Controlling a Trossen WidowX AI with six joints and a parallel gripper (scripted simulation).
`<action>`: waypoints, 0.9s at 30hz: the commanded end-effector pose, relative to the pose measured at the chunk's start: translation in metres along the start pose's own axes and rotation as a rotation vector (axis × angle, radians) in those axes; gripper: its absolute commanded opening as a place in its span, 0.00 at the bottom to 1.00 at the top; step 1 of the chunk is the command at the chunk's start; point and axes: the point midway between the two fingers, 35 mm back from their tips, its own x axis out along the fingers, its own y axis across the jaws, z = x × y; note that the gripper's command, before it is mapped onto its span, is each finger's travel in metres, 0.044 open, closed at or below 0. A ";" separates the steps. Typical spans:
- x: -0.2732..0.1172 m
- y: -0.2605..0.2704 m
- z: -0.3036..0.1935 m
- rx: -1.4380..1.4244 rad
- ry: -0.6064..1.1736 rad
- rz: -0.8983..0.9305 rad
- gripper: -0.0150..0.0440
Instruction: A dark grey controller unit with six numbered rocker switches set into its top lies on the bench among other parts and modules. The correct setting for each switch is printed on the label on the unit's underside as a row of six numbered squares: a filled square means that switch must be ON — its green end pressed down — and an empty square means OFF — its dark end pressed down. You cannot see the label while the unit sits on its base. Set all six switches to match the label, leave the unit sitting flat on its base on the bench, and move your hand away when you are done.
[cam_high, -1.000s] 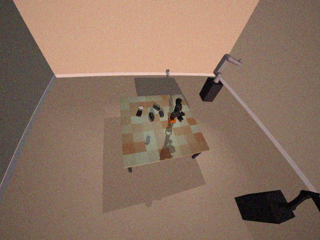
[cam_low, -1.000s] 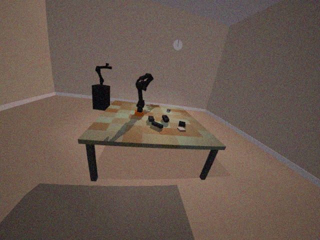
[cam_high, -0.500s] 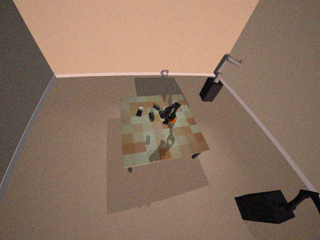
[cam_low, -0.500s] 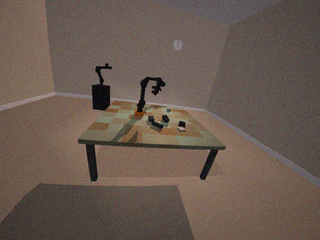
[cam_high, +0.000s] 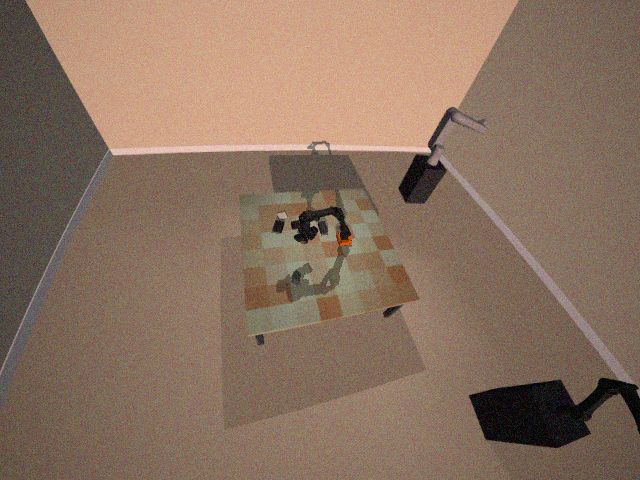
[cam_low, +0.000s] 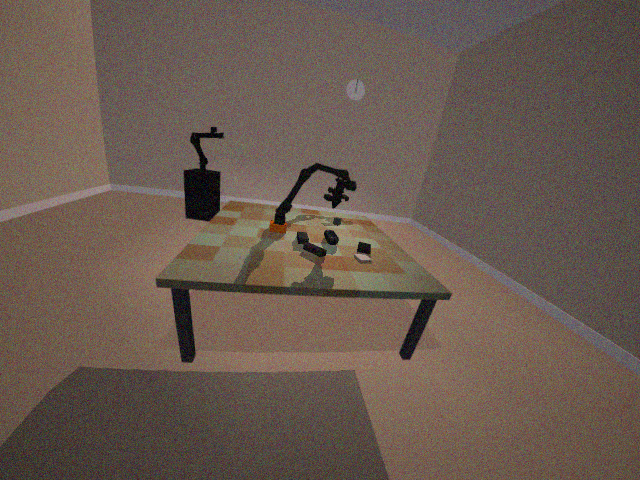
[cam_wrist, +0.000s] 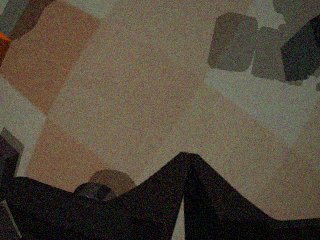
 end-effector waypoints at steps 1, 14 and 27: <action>0.008 0.007 -0.063 0.134 0.041 0.036 0.25; 0.044 0.081 -0.246 0.497 0.066 0.158 0.25; 0.046 0.086 -0.255 0.513 0.067 0.161 0.25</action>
